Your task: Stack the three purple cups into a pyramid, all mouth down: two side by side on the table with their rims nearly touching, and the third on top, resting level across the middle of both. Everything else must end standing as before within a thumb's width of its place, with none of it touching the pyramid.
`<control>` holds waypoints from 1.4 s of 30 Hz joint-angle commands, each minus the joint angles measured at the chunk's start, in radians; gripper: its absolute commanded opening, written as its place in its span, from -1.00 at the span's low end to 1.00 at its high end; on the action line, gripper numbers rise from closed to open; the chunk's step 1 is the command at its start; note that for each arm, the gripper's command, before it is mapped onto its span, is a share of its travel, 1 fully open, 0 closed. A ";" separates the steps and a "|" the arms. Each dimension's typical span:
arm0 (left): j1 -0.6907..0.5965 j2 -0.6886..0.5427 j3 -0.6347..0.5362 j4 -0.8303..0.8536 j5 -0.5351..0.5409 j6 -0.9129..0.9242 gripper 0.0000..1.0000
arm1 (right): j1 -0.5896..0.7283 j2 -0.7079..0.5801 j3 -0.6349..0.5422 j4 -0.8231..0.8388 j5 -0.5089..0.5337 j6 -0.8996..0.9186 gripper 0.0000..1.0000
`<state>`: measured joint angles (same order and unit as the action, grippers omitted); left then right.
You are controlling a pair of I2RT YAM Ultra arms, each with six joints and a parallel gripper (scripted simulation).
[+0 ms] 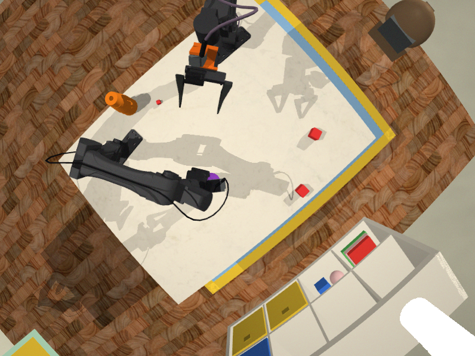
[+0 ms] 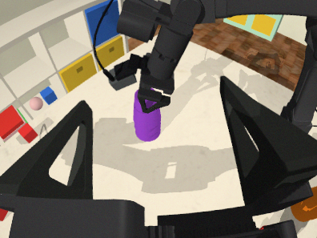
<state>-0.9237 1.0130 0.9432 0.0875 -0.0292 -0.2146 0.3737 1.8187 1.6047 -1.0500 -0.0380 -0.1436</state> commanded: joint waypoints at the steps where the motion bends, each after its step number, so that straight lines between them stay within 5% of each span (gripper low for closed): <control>1: -0.007 -0.018 0.003 -0.016 -0.009 0.008 1.00 | 0.014 -0.010 -0.008 0.052 -0.014 0.003 0.62; 6: -0.007 -0.018 0.003 -0.016 -0.009 0.008 1.00 | 0.014 0.005 -0.018 0.068 -0.014 0.005 0.62; 29: -0.007 -0.018 0.003 -0.016 -0.009 0.008 1.00 | -0.006 -0.030 -0.040 0.073 -0.024 -0.014 0.03; 31: -0.007 -0.018 0.003 -0.016 -0.009 0.008 1.00 | -0.006 -0.030 -0.040 0.073 -0.024 -0.013 -0.42; 33: -0.007 -0.018 0.003 -0.016 -0.009 0.008 1.00 | -0.006 -0.030 -0.040 0.073 -0.024 -0.013 -0.42; 36: -0.007 -0.018 0.003 -0.016 -0.009 0.008 1.00 | -0.008 -0.033 -0.044 0.073 -0.025 -0.015 -1.00; 42: -0.007 -0.018 0.003 -0.016 -0.009 0.008 1.00 | -0.007 -0.024 0.001 0.026 -0.025 -0.012 -1.00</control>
<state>-0.9237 1.0130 0.9432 0.0875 -0.0296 -0.2146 0.3767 1.8175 1.5761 -0.9970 -0.0475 -0.1490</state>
